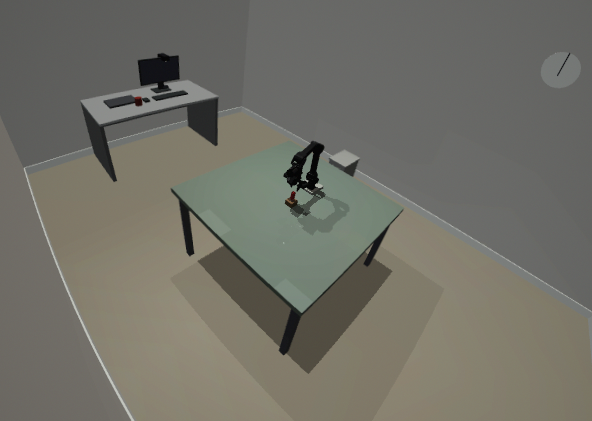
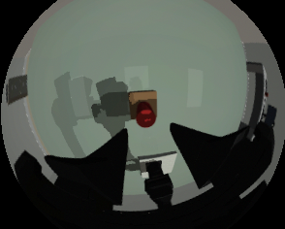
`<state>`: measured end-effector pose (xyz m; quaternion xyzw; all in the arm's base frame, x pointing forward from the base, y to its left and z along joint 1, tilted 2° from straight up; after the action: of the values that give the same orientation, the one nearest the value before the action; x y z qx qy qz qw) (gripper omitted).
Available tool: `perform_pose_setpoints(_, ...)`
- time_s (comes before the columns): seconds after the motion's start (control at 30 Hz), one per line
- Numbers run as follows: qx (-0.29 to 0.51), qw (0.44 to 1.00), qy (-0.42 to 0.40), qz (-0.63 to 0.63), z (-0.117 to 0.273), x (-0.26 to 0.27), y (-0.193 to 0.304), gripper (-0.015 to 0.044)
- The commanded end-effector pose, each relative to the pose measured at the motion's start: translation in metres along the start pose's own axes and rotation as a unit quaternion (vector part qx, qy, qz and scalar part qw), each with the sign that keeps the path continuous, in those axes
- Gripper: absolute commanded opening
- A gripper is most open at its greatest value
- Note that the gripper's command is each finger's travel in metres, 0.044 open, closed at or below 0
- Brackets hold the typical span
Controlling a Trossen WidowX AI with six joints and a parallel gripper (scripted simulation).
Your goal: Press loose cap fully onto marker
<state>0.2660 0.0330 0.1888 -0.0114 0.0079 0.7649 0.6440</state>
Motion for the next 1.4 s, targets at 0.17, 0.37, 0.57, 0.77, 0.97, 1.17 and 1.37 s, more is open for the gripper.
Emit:
perform_pose_setpoints(0.17, 0.000, 1.000, 0.001, -0.009, -0.001, 0.000, 0.001, 0.0020)
perform_pose_setpoints(0.37, 0.000, 1.000, 0.001, -0.009, -0.001, 0.000, 0.001, 0.0000)
perform_pose_setpoints(0.57, 0.000, 1.000, 0.001, -0.009, -0.002, 0.000, 0.001, 0.0000)
perform_pose_setpoints(0.77, 0.000, 1.000, 0.001, -0.009, -0.009, 0.000, 0.001, 0.0000)
perform_pose_setpoints(0.97, 0.000, 1.000, 0.001, -0.009, -0.018, 0.000, 0.001, 0.0000)
perform_pose_setpoints(1.17, 0.000, 1.000, 0.001, -0.009, -0.027, 0.000, 0.001, 0.0000)
perform_pose_setpoints(1.37, 0.000, 1.000, 0.001, -0.009, -0.035, 0.000, 0.001, 0.0000)
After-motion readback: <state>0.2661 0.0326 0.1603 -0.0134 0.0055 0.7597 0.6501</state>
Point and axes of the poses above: the point midway between the two fingers, 35 mm back from their tips, its own z axis back along the fingers, its own x axis across the jaws, y = z × x, the point moved 3 cm from there along z, back along the fingers, and after that the axes turned 10 degrees about z, right-handed, at the moved point
